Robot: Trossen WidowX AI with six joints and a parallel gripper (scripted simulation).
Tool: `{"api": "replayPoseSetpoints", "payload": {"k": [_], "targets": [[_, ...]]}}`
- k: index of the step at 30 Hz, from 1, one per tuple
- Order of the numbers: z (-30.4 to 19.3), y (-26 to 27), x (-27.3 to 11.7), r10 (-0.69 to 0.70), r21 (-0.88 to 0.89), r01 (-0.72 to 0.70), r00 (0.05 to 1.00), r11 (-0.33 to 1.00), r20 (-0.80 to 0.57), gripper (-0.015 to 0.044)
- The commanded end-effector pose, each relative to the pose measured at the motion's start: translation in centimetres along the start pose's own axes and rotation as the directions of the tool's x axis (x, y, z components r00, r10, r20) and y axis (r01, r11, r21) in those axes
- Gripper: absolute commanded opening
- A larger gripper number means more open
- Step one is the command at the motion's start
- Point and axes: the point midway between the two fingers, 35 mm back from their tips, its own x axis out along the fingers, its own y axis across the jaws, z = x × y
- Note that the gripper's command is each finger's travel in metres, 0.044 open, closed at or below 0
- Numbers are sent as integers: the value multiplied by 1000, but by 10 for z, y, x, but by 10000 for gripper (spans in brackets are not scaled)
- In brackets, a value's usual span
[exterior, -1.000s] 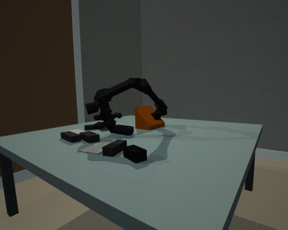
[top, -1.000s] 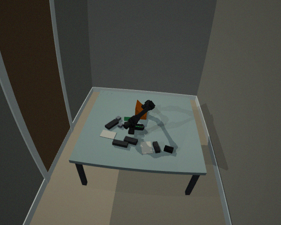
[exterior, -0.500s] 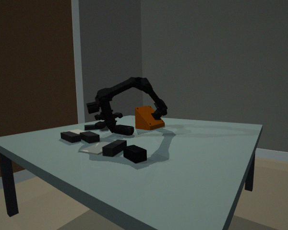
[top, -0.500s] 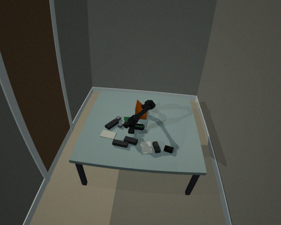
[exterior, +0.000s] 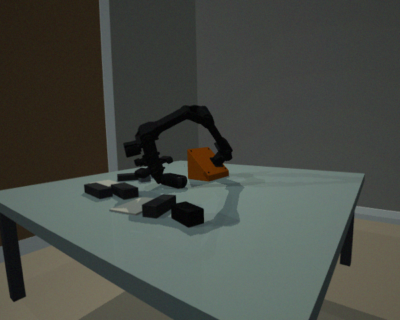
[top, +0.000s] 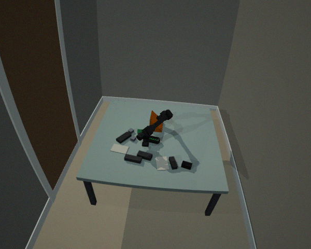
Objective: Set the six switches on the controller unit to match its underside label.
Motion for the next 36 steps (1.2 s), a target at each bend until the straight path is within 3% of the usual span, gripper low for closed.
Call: {"api": "replayPoseSetpoints", "payload": {"k": [1,36], "targets": [[0,-10,6,-19,2,19,1000,1000,-6,0],[-1,-35,14,-20,3,20,1000,1000,-7,0]]}}
